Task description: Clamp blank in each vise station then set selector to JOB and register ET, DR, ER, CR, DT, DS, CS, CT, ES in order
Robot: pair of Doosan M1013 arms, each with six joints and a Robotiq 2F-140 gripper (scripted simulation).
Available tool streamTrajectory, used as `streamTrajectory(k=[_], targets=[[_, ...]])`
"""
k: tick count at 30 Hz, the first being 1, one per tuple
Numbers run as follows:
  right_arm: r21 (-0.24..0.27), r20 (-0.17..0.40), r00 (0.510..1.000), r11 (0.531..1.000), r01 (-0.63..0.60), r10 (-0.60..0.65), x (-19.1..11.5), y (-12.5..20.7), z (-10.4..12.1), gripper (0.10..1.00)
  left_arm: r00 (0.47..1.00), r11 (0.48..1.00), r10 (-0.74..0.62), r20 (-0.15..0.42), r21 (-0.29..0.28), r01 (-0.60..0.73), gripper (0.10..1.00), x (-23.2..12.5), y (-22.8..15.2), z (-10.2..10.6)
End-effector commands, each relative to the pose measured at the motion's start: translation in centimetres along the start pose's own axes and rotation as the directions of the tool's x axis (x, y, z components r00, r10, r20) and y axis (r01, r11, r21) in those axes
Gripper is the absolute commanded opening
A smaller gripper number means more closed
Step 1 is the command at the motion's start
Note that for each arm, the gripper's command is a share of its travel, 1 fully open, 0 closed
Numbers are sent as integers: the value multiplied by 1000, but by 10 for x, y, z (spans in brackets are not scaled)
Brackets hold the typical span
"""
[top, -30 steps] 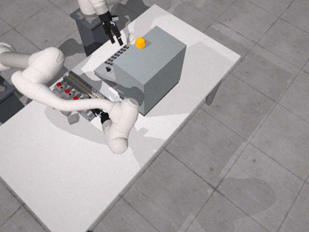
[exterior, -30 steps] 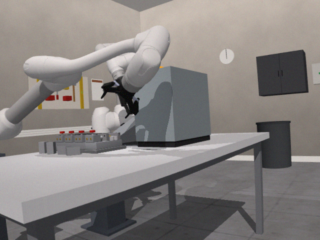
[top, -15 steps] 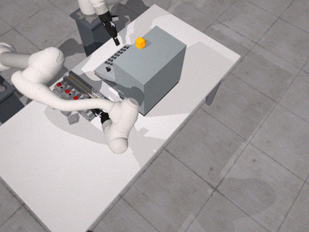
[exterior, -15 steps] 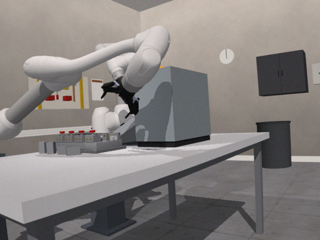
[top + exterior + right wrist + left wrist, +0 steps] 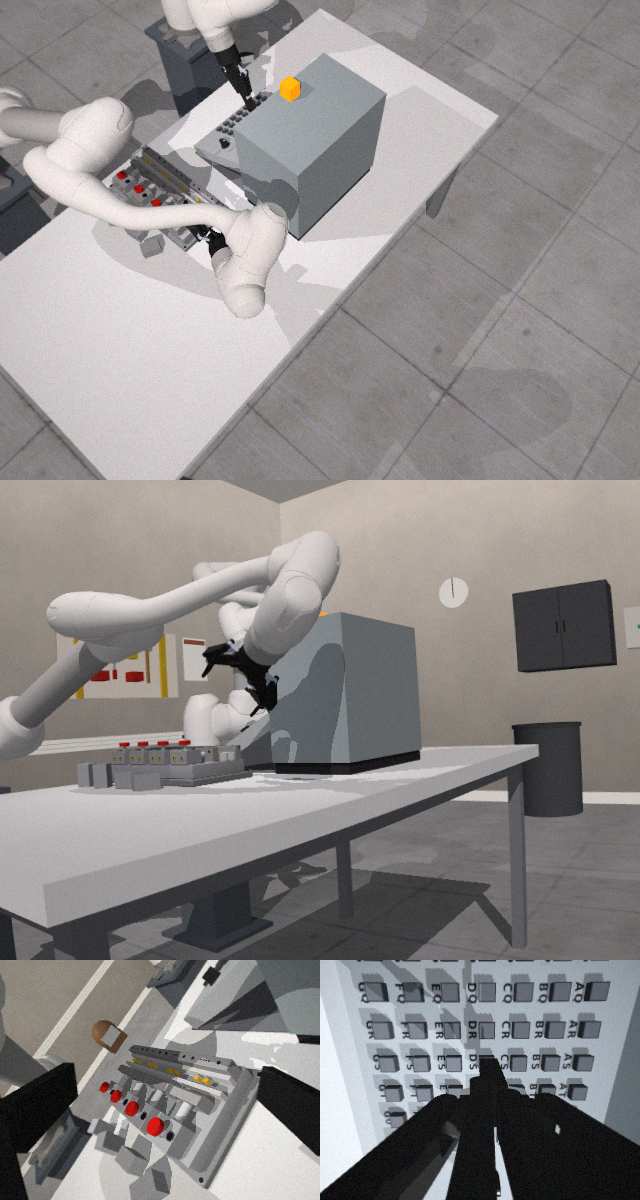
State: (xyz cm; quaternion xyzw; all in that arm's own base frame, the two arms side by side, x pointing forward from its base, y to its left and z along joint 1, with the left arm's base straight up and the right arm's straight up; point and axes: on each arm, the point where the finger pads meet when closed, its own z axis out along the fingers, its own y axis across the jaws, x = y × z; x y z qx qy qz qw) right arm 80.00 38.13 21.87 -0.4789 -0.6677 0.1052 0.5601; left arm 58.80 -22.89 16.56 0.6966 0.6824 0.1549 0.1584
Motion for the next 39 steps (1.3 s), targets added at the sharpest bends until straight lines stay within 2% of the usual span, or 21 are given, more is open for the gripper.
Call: streamTrajectory(k=[1, 8, 39], targets=[[-2, 1, 1000, 1000, 2, -2, 1, -1, -1, 1000, 1000, 1000, 0, 0, -1, 0, 99, 0, 0, 4], [-2, 1, 1000, 1000, 2, -2, 1, -1, -1, 1000, 1000, 1000, 0, 0, -1, 0, 99, 0, 0, 19], [-2, 1, 1000, 1000, 2, -2, 1, -1, -1, 1000, 1000, 1000, 0, 0, -1, 0, 99, 0, 0, 26]])
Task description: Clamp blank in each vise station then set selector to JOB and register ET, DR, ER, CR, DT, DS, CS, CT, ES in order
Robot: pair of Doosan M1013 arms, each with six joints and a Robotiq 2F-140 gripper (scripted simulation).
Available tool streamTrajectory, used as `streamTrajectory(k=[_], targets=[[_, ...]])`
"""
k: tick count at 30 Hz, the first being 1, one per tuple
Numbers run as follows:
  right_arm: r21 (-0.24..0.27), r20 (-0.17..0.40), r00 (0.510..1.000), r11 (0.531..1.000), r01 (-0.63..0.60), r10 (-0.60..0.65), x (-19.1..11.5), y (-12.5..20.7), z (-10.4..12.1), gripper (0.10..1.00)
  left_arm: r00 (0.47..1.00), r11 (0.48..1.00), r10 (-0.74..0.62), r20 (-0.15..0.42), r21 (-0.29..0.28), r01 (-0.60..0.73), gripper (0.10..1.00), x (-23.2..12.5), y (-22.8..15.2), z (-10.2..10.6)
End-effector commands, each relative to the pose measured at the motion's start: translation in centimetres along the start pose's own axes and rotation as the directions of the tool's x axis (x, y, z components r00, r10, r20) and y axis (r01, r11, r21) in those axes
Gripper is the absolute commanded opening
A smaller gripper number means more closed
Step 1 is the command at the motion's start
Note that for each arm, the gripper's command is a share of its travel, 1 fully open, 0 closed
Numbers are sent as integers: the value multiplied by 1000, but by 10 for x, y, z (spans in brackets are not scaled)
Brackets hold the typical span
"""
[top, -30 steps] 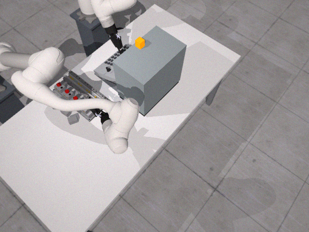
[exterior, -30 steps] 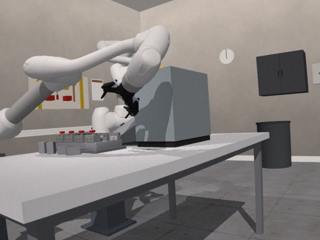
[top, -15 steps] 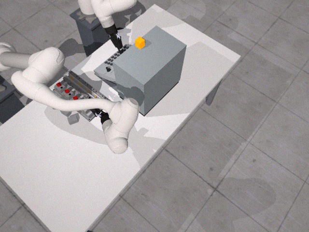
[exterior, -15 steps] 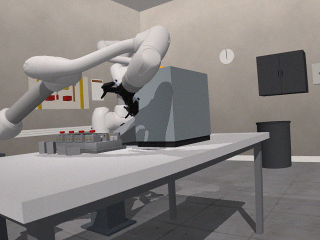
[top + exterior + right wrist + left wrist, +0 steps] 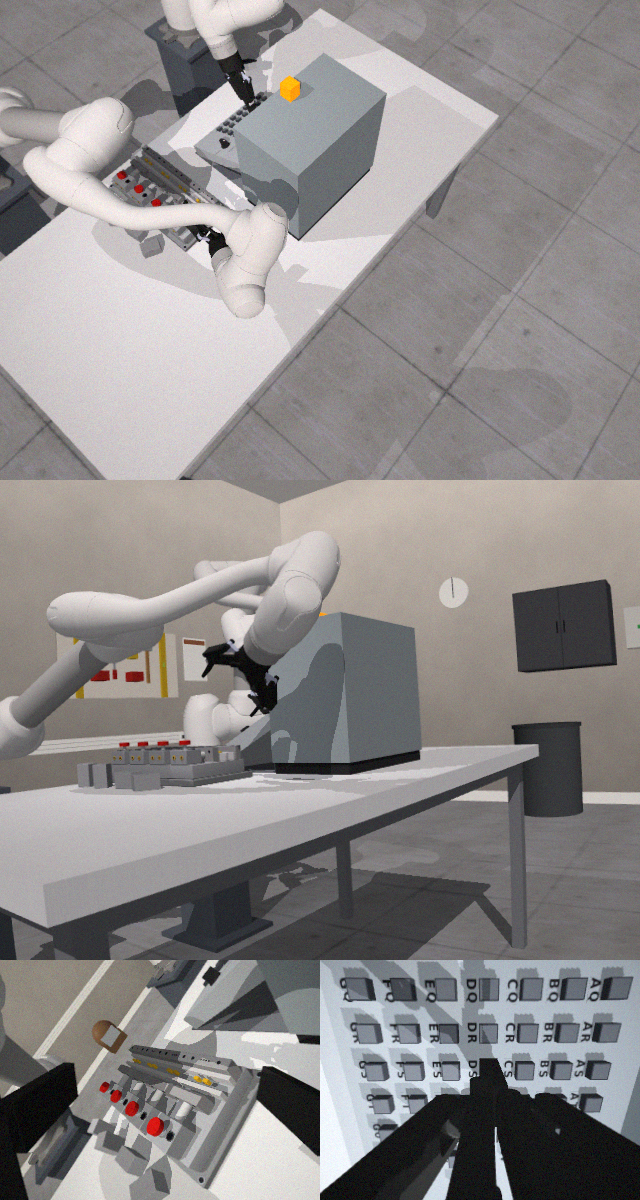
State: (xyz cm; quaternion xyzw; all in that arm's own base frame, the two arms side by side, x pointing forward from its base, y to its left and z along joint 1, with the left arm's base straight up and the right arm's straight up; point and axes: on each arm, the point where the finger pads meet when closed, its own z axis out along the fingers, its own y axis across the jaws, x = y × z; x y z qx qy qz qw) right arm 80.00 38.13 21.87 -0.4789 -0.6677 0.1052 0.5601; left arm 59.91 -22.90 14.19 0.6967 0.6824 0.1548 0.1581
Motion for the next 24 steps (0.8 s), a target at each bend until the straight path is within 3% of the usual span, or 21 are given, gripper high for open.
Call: streamTrajectory(k=[1, 24], targets=[[-2, 1, 1000, 1000, 2, -2, 1, -1, -1, 1000, 1000, 1000, 0, 0, -1, 0, 99, 0, 1, 1], [-2, 1, 1000, 1000, 2, -2, 1, -1, -1, 1000, 1000, 1000, 0, 0, -1, 0, 99, 0, 1, 3]])
